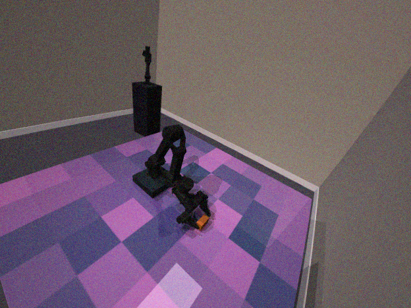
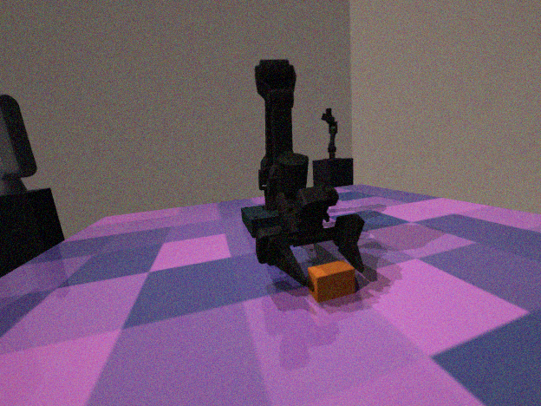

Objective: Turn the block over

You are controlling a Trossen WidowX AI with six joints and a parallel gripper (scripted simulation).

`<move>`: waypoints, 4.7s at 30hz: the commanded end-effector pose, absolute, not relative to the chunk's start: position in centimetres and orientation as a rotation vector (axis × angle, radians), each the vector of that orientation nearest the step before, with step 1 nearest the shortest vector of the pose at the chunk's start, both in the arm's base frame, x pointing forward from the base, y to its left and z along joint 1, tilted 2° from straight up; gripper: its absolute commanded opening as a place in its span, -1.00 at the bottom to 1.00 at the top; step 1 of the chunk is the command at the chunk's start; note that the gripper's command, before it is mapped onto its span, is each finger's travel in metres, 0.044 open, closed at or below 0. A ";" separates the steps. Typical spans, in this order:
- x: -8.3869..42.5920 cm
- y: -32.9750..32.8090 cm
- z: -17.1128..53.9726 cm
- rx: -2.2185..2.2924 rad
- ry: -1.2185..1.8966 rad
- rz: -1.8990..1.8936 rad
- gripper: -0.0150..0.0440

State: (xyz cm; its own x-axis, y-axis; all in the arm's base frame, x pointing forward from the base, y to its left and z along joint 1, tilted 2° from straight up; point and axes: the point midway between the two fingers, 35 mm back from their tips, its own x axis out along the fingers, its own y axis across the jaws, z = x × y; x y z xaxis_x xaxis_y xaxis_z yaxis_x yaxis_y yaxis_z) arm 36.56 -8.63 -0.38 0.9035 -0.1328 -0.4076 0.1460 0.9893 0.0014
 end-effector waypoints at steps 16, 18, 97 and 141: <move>36.6 -8.6 -0.3 0.038 0.416 -0.140 1.00; 36.6 -8.6 -0.3 0.038 0.416 -0.140 1.00; 38.8 -9.0 4.5 0.118 1.560 -0.107 1.00; 38.9 -9.0 1.3 0.118 1.560 -0.107 0.08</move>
State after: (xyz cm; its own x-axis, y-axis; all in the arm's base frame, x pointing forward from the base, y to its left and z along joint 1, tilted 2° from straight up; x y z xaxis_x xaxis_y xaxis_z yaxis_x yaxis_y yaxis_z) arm 38.83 -8.97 1.37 0.0075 0.0089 -0.9999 0.1386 0.9903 0.0099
